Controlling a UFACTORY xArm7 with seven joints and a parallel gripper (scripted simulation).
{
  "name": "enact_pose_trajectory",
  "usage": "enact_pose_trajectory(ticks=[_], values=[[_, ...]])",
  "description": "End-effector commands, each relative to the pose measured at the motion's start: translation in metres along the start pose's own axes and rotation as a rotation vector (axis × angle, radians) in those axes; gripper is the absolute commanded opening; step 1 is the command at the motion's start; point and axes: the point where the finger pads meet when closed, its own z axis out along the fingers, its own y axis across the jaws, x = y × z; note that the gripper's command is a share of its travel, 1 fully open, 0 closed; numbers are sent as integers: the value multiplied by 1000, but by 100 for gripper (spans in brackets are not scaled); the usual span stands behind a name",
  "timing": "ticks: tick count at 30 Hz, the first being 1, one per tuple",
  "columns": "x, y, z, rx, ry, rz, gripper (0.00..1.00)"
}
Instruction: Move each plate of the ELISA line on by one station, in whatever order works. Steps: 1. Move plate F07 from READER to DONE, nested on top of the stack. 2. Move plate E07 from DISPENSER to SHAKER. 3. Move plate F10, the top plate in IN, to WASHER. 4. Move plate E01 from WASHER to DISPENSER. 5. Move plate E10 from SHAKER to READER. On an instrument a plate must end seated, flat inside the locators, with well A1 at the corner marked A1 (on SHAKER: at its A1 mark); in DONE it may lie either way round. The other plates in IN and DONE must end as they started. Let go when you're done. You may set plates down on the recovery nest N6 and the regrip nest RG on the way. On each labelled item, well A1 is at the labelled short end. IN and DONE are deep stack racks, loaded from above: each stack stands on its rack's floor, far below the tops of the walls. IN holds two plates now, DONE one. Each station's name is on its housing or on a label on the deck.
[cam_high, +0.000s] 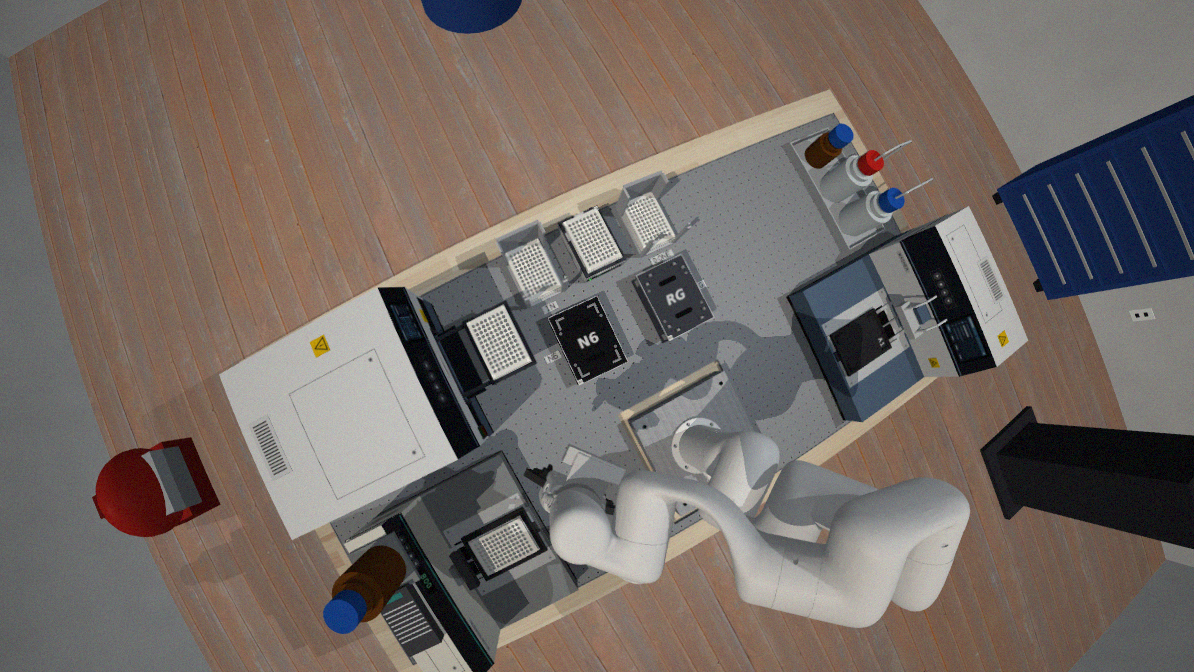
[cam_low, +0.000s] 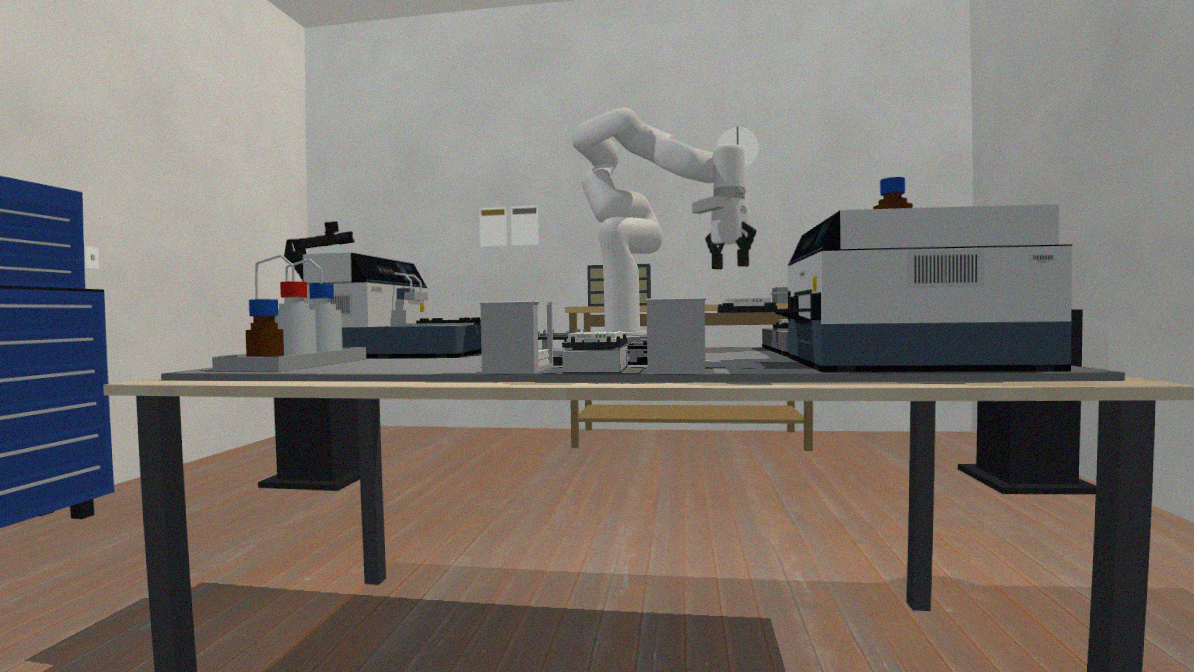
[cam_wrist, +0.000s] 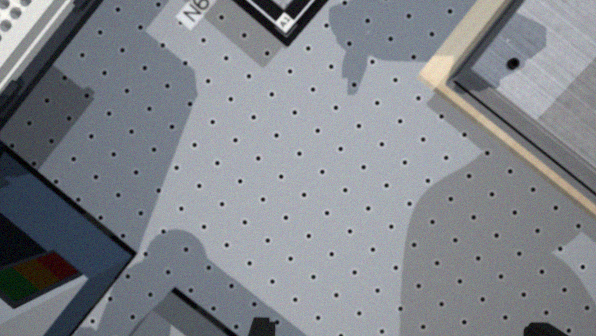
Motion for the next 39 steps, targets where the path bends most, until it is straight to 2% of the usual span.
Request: enact_pose_trajectory(ticks=[1, 7, 11, 27, 30, 39], values=[[5, -6, -2, 5, -2, -2, 100], [21, -17, -2, 5, -2, -2, 100], [32, -25, -2, 6, -2, -130, 100], [71, -52, -2, 6, -1, -130, 100], [79, -58, -2, 6, -1, -250, 100], [98, -71, -2, 6, 0, -258, 100]])
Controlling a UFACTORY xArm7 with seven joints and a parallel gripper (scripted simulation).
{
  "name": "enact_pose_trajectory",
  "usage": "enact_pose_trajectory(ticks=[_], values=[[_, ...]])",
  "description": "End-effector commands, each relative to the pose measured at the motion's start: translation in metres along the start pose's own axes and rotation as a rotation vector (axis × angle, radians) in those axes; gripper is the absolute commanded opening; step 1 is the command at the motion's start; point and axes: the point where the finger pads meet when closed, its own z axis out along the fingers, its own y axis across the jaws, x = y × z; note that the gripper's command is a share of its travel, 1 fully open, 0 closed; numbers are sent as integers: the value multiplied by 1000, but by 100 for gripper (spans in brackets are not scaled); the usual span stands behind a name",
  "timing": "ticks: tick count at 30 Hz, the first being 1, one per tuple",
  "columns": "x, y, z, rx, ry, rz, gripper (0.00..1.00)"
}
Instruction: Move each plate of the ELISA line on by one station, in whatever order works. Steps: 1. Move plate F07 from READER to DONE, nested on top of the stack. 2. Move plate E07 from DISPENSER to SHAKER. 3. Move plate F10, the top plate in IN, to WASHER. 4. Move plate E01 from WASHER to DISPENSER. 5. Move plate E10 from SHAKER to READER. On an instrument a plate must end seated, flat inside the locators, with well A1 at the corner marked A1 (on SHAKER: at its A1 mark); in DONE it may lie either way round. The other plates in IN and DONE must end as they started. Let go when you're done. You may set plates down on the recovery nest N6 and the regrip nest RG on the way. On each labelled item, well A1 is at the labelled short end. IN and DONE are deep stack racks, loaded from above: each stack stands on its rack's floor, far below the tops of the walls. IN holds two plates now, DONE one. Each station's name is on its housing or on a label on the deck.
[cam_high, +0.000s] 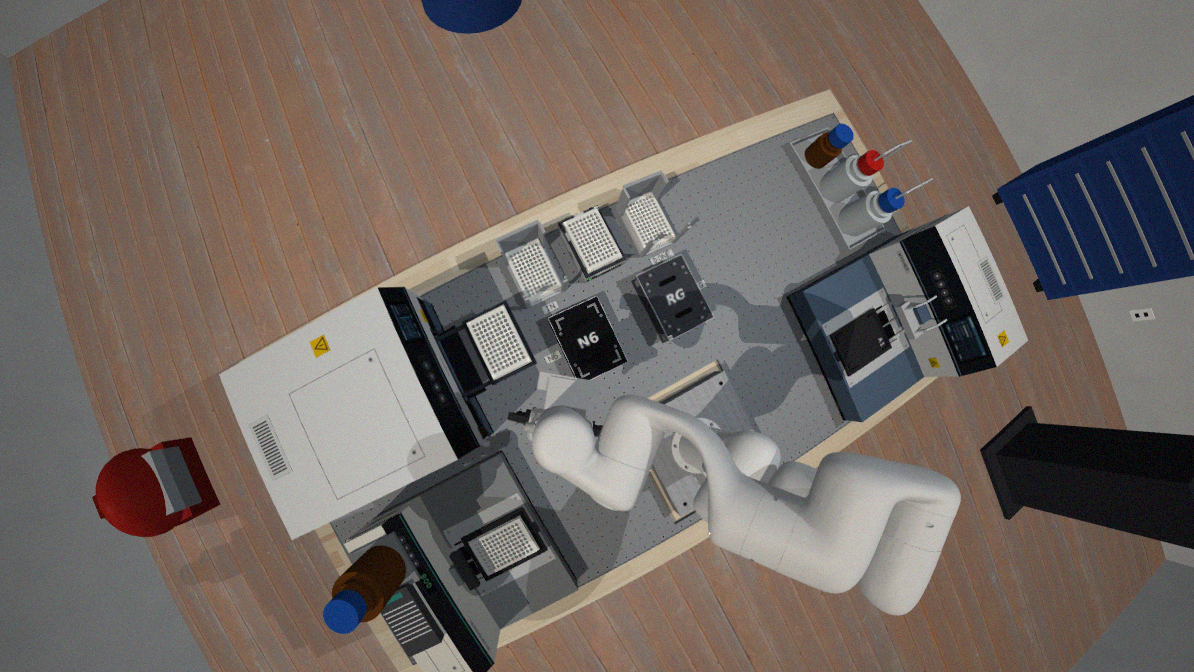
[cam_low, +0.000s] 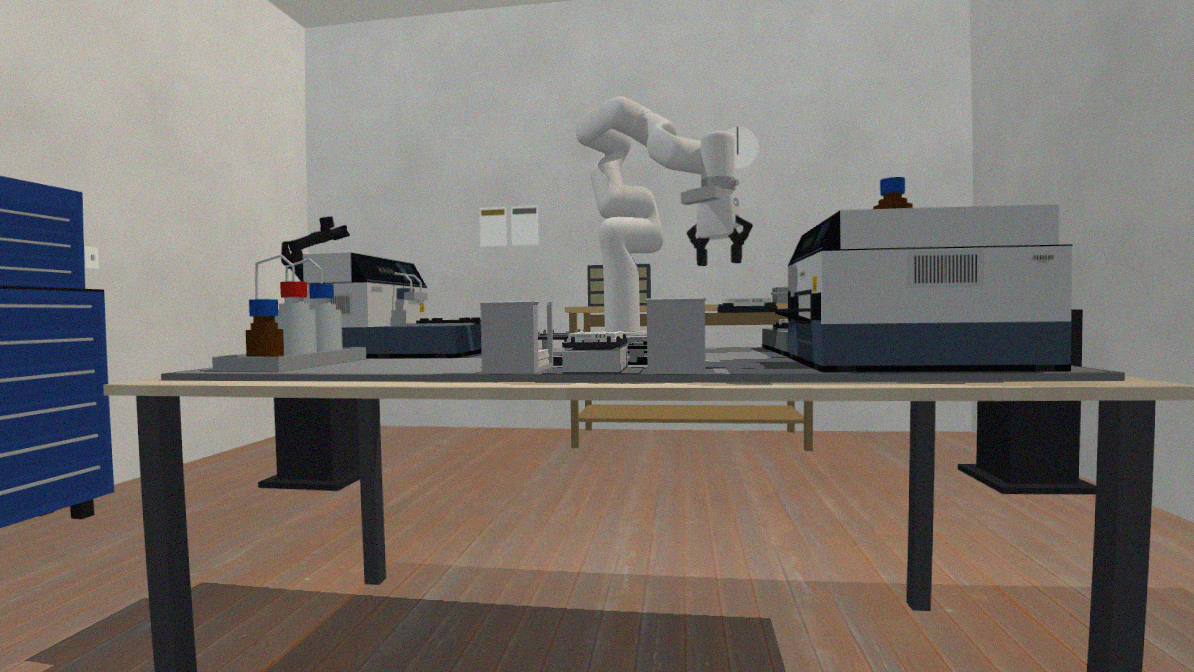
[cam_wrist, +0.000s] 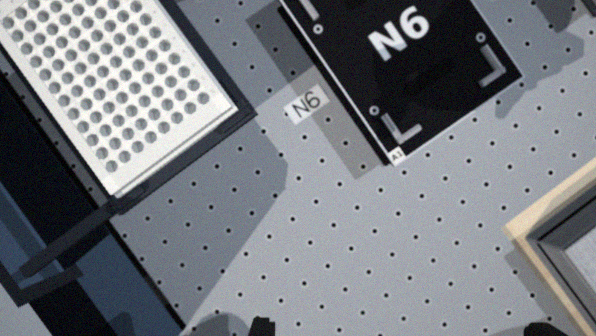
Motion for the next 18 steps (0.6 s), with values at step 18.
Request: enact_pose_trajectory(ticks=[18], values=[[56, -23, -2, 5, 1, -129, 100]])
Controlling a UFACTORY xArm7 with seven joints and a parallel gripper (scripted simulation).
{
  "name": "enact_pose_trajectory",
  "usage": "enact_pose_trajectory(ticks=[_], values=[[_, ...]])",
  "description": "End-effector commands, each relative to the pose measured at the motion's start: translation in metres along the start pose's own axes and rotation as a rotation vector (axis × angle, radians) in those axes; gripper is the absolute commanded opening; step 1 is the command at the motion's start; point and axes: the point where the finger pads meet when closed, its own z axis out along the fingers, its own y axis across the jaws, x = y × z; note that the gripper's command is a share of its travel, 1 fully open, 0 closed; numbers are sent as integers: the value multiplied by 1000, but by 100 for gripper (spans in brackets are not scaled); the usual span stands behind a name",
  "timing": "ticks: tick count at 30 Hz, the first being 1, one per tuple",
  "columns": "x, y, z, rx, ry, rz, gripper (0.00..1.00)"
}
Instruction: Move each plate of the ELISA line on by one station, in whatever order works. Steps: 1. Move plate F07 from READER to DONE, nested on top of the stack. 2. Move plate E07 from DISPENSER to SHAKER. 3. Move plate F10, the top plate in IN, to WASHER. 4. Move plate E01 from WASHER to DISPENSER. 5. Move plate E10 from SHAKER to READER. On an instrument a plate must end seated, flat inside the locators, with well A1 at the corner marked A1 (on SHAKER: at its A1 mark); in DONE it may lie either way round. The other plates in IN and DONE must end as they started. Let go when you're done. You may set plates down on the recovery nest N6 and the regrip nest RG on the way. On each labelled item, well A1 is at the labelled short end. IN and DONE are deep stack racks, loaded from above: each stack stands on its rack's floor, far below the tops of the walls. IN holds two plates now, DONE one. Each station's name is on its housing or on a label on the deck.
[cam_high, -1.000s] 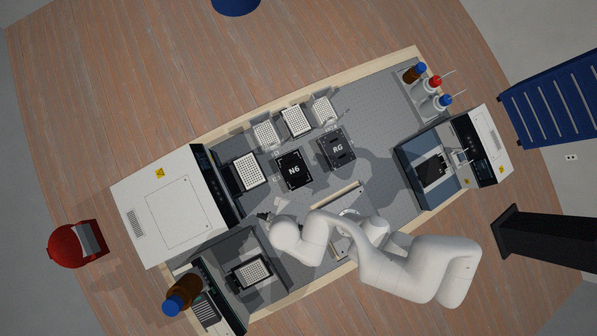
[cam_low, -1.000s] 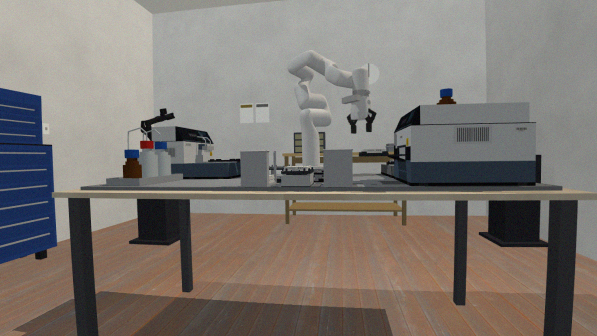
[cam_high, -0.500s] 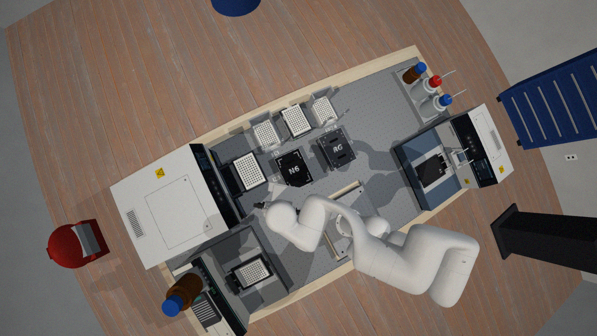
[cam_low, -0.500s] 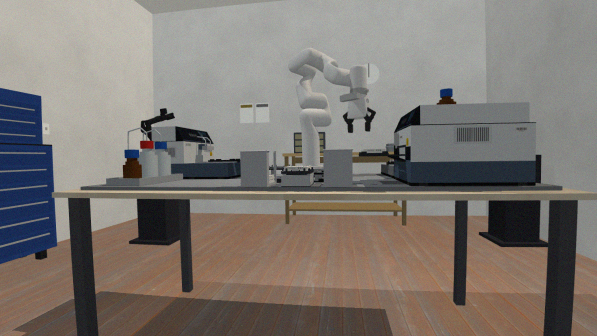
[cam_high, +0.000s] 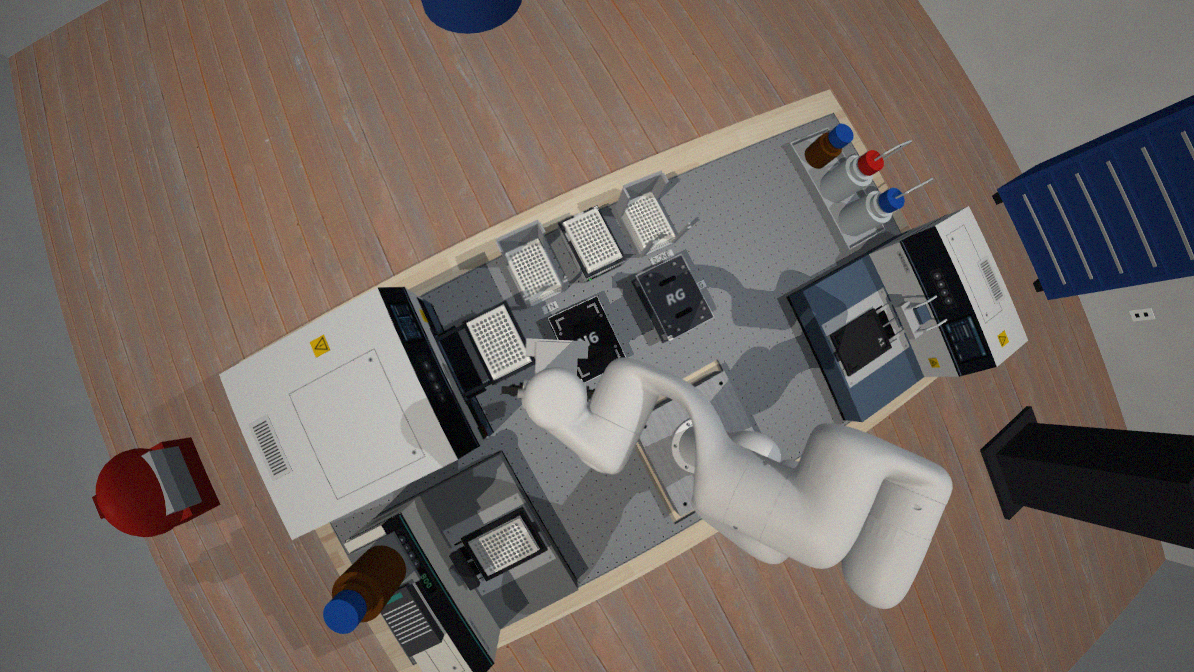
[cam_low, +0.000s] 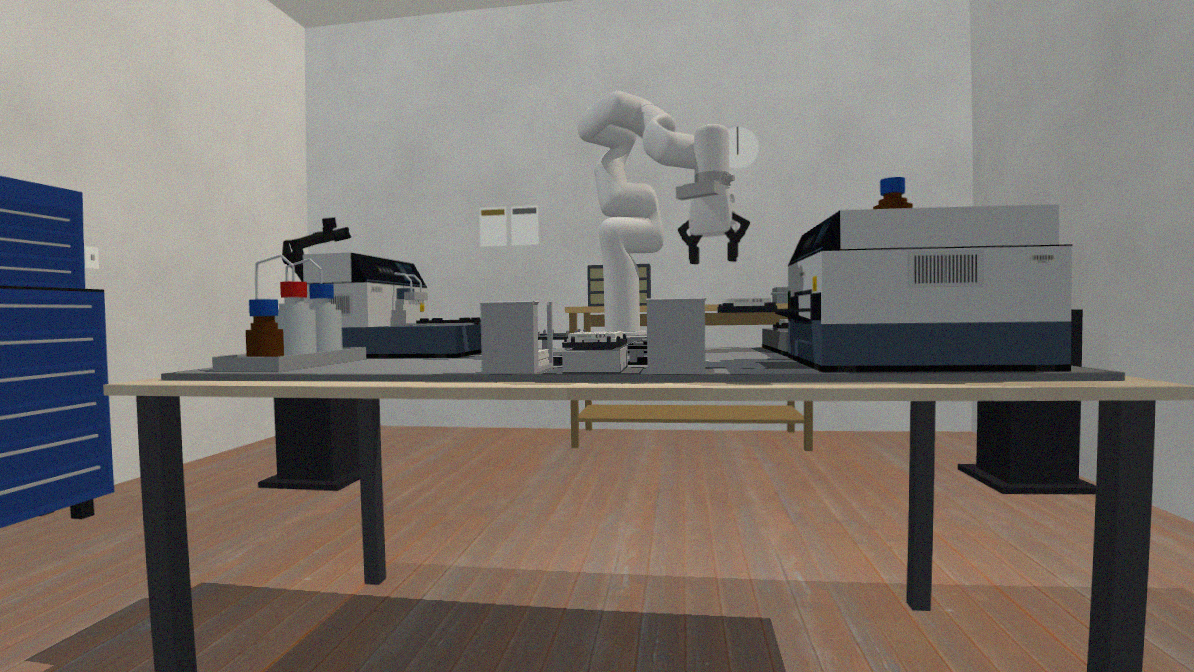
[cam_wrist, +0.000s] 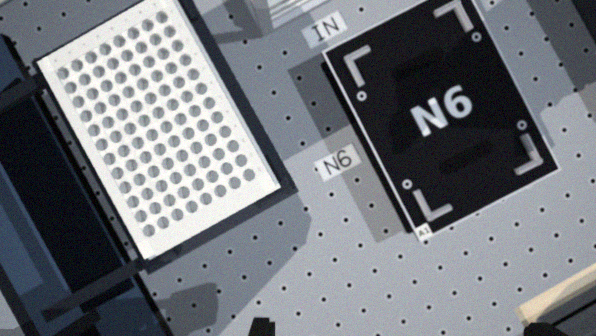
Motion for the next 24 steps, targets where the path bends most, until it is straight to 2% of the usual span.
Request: enact_pose_trajectory(ticks=[1, 8, 10, 14, 24], values=[[10, -4, -2, 5, 2, -2, 100], [33, -9, -2, 5, 2, -2, 100], [33, -9, -2, 5, 2, -2, 100], [46, -12, -2, 5, 2, -130, 100], [78, -20, -2, 5, 3, -130, 100]])
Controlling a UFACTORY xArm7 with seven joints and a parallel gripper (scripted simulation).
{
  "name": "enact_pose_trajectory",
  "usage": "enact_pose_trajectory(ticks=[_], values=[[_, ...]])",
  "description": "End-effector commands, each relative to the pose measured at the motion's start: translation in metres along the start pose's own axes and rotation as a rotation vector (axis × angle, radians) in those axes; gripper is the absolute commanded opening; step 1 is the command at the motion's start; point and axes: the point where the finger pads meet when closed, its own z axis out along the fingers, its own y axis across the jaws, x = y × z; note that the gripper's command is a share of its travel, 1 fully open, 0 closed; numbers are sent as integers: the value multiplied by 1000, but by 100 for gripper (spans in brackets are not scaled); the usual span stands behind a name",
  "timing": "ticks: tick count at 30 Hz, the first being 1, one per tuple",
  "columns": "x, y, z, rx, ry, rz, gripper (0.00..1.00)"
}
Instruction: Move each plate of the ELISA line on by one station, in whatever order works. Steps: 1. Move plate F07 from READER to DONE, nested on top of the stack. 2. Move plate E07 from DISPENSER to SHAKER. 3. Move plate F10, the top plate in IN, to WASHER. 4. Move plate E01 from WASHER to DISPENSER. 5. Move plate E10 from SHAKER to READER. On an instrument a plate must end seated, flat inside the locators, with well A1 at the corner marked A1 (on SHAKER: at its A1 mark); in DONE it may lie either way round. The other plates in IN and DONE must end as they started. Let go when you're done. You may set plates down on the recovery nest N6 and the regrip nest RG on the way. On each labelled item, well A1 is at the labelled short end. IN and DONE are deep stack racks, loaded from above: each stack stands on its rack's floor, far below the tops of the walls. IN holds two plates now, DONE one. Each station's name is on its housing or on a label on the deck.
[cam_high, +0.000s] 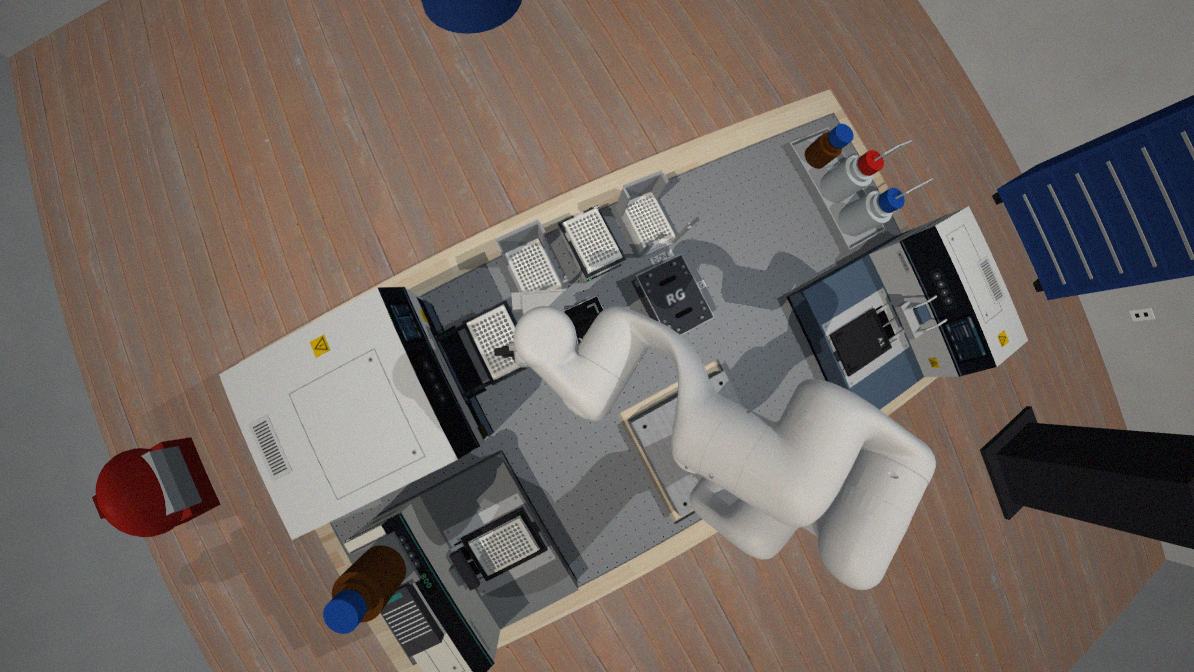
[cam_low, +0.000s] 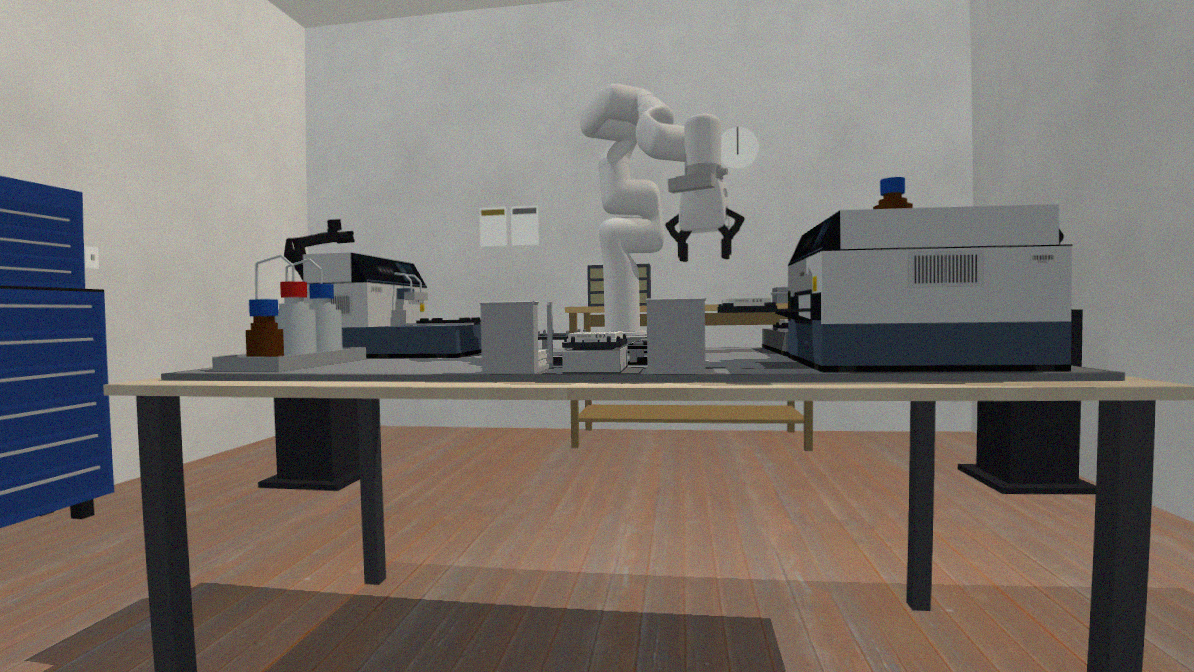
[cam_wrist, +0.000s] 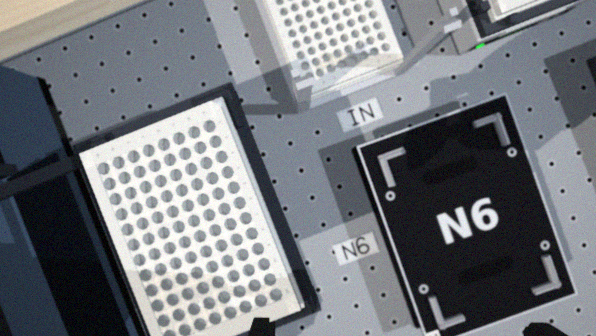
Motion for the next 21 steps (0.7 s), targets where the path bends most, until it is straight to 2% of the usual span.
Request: enact_pose_trajectory(ticks=[1, 5, 9, 18, 21], values=[[11, -3, -2, 5, 3, 0, 100], [17, -3, -2, 5, 3, 0, 100], [31, -5, -2, 4, 4, -129, 100], [61, -8, -2, 4, 4, -129, 100], [64, -8, -2, 4, 4, -129, 100]])
